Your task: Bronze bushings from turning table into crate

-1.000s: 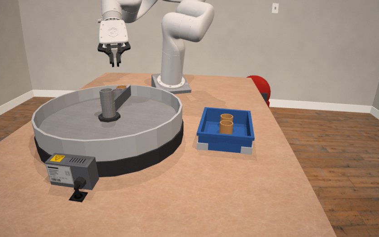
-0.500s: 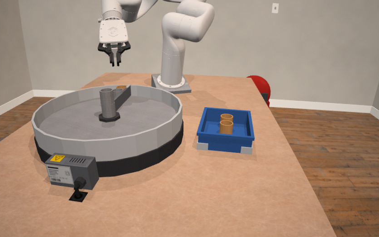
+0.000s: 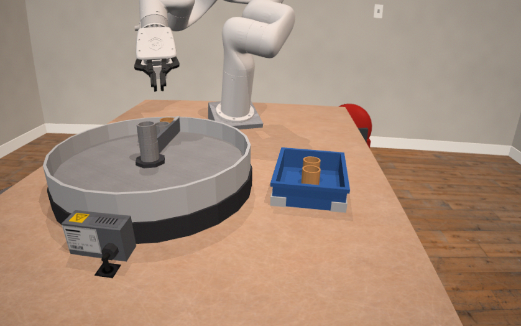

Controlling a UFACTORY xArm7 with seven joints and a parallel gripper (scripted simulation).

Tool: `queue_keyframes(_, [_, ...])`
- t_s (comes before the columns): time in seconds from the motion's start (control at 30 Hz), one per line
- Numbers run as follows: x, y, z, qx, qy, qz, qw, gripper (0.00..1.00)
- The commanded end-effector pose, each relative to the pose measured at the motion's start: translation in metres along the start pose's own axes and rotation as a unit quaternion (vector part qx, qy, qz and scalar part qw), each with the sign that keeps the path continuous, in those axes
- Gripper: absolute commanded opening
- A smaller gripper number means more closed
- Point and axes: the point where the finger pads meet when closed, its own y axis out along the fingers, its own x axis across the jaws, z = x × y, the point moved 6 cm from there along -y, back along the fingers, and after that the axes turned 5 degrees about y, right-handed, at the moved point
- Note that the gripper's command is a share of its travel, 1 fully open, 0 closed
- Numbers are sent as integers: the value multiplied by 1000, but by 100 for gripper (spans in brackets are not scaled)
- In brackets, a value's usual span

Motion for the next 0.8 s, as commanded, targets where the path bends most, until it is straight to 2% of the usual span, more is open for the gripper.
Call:
queue_keyframes(0.0, [-1,0,-1,0,0,1,1000,10])
queue_keyframes(0.5, [-1,0,-1,0,0,1,1000,10])
queue_keyframes(0.77, [-2,18,14,0,0,1,1000,10])
